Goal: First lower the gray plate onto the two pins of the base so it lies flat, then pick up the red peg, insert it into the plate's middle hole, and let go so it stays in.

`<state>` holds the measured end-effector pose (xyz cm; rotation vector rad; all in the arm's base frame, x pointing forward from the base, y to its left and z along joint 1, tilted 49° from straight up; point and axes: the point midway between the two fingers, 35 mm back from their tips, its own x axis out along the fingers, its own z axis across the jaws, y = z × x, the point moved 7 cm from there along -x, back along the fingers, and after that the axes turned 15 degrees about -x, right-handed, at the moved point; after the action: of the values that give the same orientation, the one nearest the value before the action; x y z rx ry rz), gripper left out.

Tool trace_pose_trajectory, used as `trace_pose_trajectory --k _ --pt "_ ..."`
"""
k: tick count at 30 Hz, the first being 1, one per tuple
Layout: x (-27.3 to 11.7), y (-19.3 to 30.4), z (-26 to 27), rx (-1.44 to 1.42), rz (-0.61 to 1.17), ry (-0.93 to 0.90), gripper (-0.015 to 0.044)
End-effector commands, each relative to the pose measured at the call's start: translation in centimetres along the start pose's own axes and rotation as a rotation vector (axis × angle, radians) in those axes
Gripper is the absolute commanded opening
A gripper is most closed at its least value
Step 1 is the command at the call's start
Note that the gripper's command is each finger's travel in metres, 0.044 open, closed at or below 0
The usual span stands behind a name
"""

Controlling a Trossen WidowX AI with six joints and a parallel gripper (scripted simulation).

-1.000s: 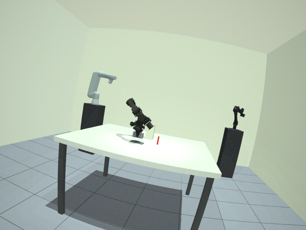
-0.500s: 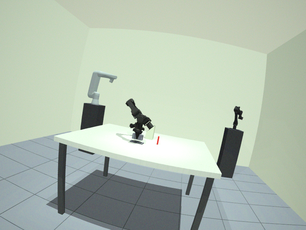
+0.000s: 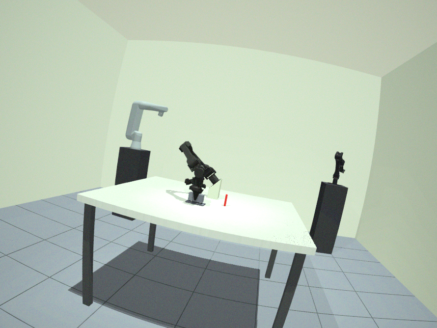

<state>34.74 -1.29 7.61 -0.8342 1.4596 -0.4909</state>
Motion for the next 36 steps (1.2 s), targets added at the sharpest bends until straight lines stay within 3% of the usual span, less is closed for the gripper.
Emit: trace_pose_trajectory --k 1,2,19,24,31,36 --pt "0.0 0.0 0.0 0.001 0.0 0.0 0.0" --pt "0.0 0.0 0.0 0.001 0.0 0.0 0.0" --pt "0.0 0.0 0.0 0.001 0.0 0.0 0.044" --pt "-1.1 0.0 0.2 0.0 0.003 -0.001 0.044" --pt "-11.4 0.1 0.2 -0.01 0.004 0.007 0.044" --pt "-11.7 0.4 0.5 -0.01 0.004 0.007 0.044"
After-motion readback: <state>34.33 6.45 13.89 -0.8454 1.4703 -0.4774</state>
